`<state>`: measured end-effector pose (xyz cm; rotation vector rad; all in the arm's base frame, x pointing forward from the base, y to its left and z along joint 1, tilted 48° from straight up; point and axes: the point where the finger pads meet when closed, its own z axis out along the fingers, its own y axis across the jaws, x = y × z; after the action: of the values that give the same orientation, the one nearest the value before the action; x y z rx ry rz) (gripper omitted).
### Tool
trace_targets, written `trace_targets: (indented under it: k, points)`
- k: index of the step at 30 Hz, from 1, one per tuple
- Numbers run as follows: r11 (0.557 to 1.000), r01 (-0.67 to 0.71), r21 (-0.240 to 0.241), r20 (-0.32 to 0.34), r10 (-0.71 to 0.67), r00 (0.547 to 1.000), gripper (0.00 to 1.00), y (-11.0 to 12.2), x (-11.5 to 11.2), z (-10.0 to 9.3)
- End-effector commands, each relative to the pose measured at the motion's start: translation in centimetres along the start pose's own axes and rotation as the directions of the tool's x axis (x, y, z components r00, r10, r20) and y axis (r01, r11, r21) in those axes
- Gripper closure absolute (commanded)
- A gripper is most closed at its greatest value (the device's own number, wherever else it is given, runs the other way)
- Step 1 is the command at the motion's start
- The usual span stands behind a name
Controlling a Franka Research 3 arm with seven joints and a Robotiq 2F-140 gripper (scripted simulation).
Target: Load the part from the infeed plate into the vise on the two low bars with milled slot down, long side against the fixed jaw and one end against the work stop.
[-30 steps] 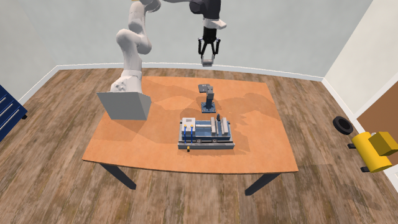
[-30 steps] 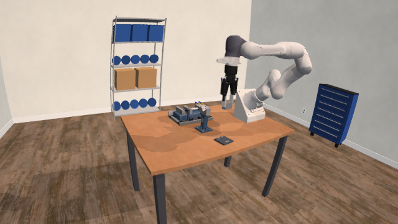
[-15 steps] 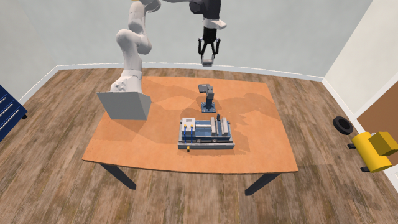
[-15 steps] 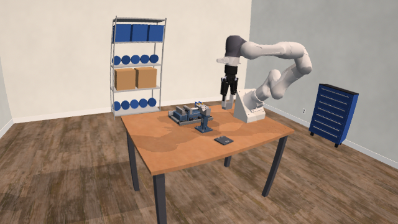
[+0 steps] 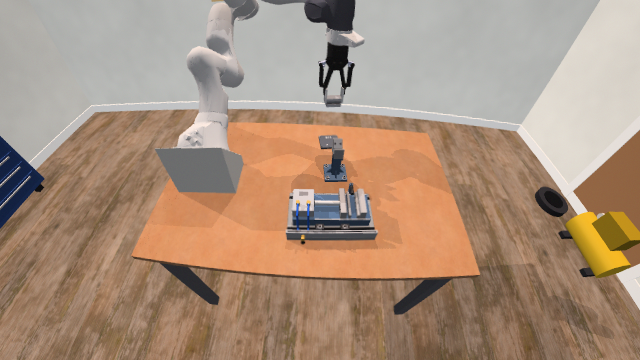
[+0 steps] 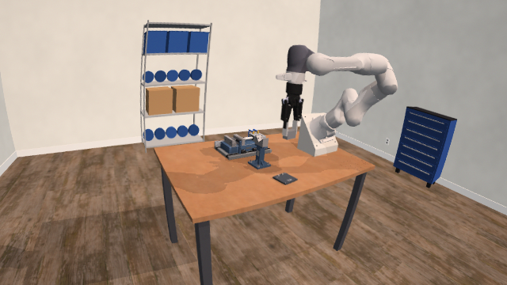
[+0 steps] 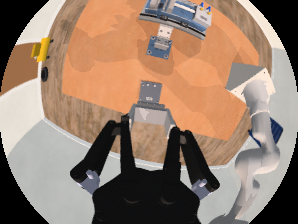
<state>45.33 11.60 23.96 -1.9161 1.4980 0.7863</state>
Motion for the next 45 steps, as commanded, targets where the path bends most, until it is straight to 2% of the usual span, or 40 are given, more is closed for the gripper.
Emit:
trace_targets:
  k: [1, 22, 37, 39, 45]
  points:
    - [1.0, -0.006, 0.003, -0.003, 0.006, 1.0, 1.0, 0.0, 0.2, -0.4]
    - [1.0, -0.011, 0.011, 0.011, 0.011, 1.0, 1.0, -0.5, 2.2, -0.7]
    - [0.999, -0.027, 0.02, 0.028, 0.027, 0.999, 1.0, -0.9, 6.7, -0.9]
    - [0.999, -0.027, 0.02, 0.028, 0.027, 0.999, 1.0, -0.9, 6.7, -0.9]
    - [0.999, -0.037, 0.021, 0.029, 0.037, 0.999, 1.0, -0.9, 9.1, -0.9]
